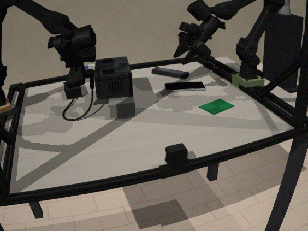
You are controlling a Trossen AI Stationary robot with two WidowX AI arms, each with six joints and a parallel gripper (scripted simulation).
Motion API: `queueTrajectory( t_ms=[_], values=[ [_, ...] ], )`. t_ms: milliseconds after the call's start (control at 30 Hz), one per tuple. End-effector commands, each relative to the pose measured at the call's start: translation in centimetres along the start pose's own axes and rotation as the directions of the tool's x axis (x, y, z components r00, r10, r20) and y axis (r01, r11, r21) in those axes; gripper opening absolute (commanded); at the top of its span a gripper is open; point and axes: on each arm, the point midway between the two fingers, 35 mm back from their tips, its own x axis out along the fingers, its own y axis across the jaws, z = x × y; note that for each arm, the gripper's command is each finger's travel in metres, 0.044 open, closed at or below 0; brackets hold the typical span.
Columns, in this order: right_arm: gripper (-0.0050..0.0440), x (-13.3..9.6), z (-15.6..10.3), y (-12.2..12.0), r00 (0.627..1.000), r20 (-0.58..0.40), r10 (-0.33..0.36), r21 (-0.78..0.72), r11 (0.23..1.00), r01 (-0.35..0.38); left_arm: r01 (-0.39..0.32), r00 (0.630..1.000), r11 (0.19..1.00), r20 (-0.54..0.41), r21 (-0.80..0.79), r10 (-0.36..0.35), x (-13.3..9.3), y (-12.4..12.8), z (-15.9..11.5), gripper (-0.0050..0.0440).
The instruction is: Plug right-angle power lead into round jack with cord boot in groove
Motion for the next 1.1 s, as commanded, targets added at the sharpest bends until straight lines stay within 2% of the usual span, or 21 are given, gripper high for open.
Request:
queueTrajectory(
  t_ms=[0,1067],
  values=[
    [0.0400,0.01,-0.04,0.06,1.000,-0.002,0.004,-0.003,1.000,-0.004,-0.002,1.000,1.000,0.007,-0.003,0.002,0.06,0.07,0.50,0.0000],
    [0.0400,0.01,-0.04,0.06,1.000,-0.002,0.004,-0.003,1.000,-0.004,-0.002,1.000,1.000,0.008,-0.003,0.002,0.30,0.08,1.39,0.0000]
  ],
)
